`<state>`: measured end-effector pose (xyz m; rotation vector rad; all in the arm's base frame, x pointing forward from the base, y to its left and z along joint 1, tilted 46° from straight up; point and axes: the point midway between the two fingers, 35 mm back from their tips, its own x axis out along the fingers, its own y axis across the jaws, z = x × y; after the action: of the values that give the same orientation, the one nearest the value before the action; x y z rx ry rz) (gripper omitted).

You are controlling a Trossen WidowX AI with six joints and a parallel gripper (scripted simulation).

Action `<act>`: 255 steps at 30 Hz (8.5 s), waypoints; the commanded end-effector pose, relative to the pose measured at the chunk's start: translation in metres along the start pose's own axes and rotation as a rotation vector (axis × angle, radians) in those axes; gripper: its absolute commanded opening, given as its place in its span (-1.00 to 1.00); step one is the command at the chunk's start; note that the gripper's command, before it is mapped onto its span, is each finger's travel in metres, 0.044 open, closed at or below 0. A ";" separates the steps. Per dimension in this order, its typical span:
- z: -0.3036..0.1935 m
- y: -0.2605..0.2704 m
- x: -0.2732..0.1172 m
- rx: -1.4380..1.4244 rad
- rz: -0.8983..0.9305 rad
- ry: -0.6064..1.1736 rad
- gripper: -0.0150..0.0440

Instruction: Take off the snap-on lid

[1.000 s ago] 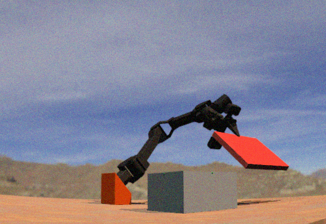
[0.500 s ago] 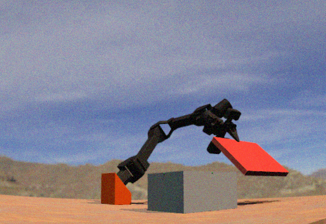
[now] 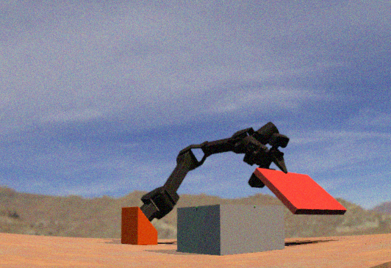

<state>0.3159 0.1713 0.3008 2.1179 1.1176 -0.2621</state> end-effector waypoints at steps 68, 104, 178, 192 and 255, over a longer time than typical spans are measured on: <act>-0.003 -0.039 0.033 0.001 0.021 0.006 -0.49; -0.003 -0.060 0.051 0.002 0.021 0.008 -0.49; -0.004 -0.105 0.090 0.004 0.021 0.010 -0.49; -0.008 -0.104 0.089 0.003 0.027 0.013 -0.31; -0.006 -0.134 0.014 0.006 0.019 0.009 1.00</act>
<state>0.2195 0.2388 0.2230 2.1293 1.1062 -0.2661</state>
